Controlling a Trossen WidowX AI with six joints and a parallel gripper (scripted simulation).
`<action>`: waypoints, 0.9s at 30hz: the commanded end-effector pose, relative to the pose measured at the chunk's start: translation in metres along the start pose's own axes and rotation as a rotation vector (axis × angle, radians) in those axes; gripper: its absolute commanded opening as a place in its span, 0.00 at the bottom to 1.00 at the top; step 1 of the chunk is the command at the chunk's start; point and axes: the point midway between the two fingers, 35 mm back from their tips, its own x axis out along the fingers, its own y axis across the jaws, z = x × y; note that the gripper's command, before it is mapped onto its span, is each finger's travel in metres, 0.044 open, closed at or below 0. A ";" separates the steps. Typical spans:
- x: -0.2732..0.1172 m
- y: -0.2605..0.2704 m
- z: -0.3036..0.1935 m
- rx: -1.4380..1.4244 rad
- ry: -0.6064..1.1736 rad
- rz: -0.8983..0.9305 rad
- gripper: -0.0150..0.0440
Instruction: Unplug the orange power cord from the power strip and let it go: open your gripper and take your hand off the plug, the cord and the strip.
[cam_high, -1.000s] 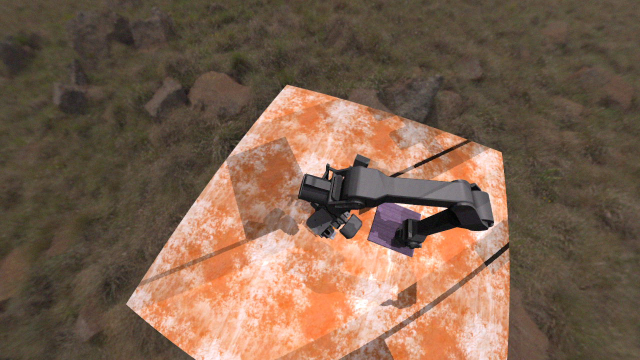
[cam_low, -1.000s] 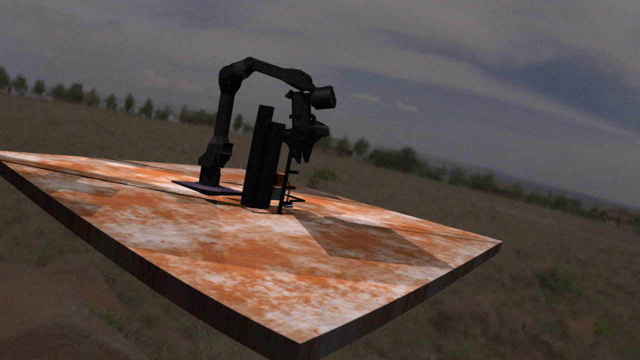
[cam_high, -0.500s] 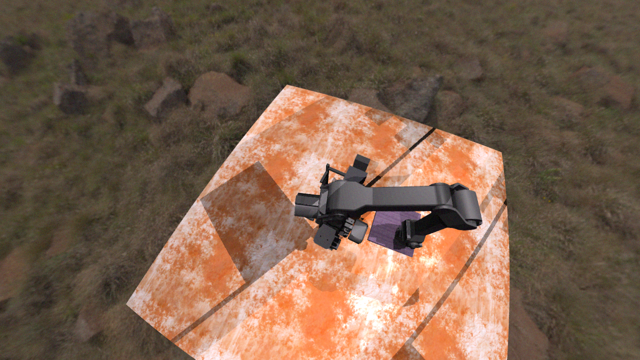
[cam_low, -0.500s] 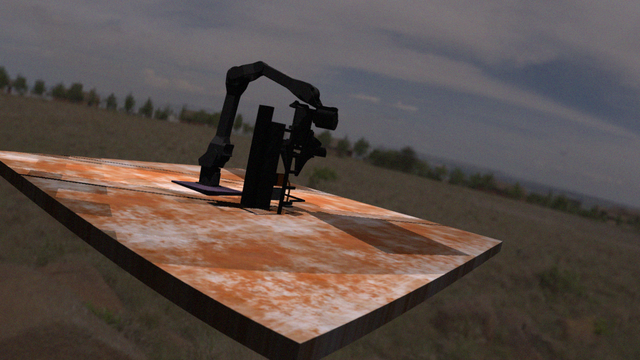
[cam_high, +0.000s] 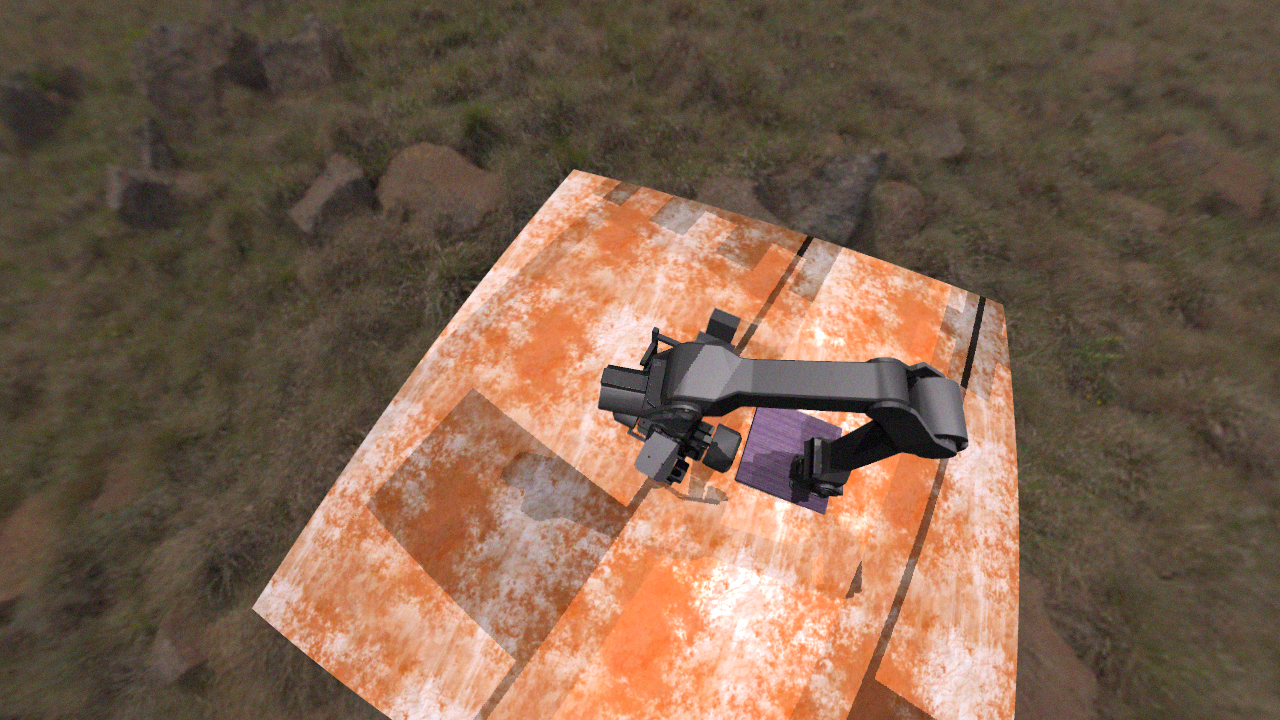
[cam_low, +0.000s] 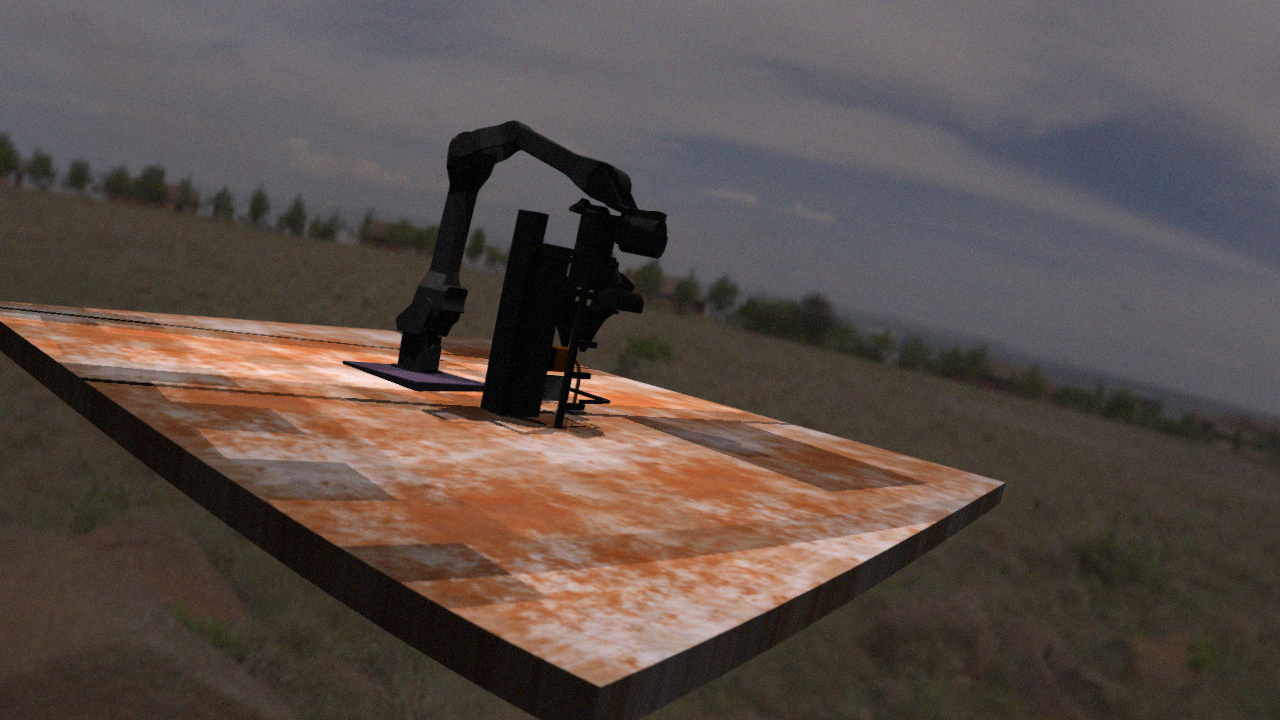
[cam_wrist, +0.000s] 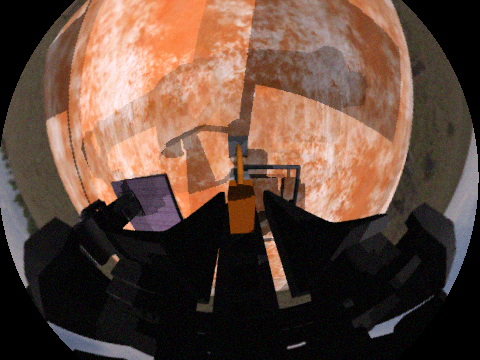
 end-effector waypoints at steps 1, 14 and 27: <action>0.000 0.001 -0.006 -0.006 -0.002 0.002 0.53; 0.008 0.002 -0.013 -0.006 -0.001 0.002 0.53; 0.010 0.002 -0.013 0.000 -0.001 0.002 0.30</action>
